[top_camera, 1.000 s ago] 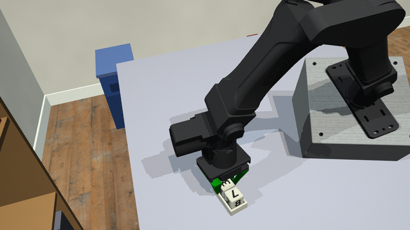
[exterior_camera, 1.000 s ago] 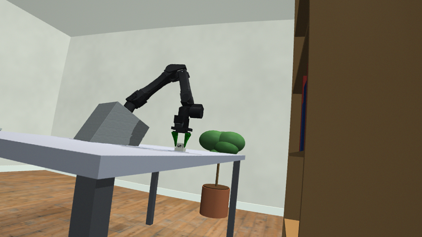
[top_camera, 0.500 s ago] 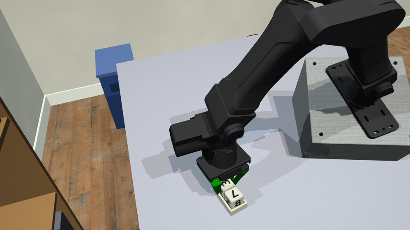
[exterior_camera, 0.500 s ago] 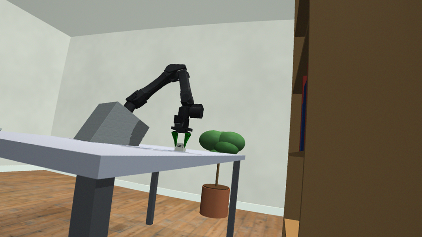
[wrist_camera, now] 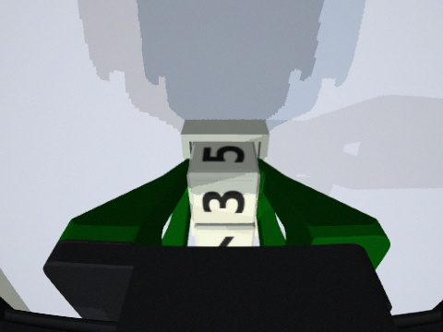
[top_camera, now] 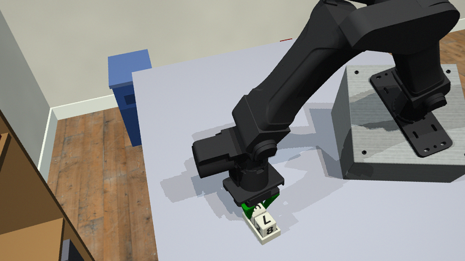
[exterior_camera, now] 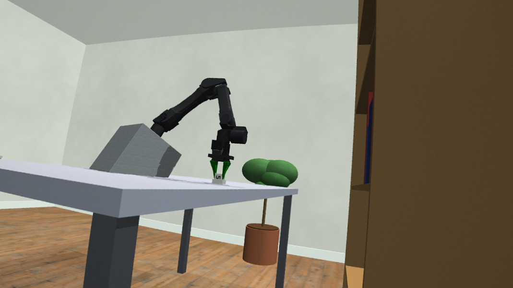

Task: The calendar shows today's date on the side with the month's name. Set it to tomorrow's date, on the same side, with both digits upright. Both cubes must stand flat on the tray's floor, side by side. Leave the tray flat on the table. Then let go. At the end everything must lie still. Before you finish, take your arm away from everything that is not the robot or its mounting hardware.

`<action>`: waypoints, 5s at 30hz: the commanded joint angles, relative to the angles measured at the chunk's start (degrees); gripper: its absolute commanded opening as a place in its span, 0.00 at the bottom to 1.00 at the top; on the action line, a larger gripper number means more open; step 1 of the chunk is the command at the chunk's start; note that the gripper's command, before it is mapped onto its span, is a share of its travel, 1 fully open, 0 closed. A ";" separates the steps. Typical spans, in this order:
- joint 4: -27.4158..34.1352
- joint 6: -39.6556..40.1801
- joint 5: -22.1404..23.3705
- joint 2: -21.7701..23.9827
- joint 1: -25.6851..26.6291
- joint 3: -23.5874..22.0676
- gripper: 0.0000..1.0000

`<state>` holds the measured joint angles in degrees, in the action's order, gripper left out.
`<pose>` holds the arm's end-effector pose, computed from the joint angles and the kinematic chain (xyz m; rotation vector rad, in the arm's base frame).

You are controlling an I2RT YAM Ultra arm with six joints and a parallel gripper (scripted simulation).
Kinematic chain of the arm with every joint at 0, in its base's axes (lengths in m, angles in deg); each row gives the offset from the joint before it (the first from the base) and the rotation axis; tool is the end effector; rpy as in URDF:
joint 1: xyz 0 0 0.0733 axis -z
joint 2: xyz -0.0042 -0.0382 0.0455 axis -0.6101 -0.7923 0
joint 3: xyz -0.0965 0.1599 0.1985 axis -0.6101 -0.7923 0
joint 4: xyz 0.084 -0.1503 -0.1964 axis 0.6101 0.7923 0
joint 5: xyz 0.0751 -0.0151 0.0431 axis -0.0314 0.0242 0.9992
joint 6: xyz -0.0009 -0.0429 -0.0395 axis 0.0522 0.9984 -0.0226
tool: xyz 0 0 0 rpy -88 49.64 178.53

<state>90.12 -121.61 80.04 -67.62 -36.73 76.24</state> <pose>0.3436 0.0133 0.0782 -1.8472 -2.2851 -0.6726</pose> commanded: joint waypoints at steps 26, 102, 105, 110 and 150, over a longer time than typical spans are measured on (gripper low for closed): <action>0.24 0.09 -0.57 0.55 0.25 0.11 0.27; 22.35 82.96 0.52 13.86 6.82 5.91 0.27; 22.35 89.27 0.51 13.91 6.77 5.88 0.27; 22.36 97.37 0.51 13.98 6.71 5.85 0.27; 22.43 176.18 0.45 14.61 6.07 5.51 0.27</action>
<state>112.52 45.88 80.24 -53.39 -30.79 81.57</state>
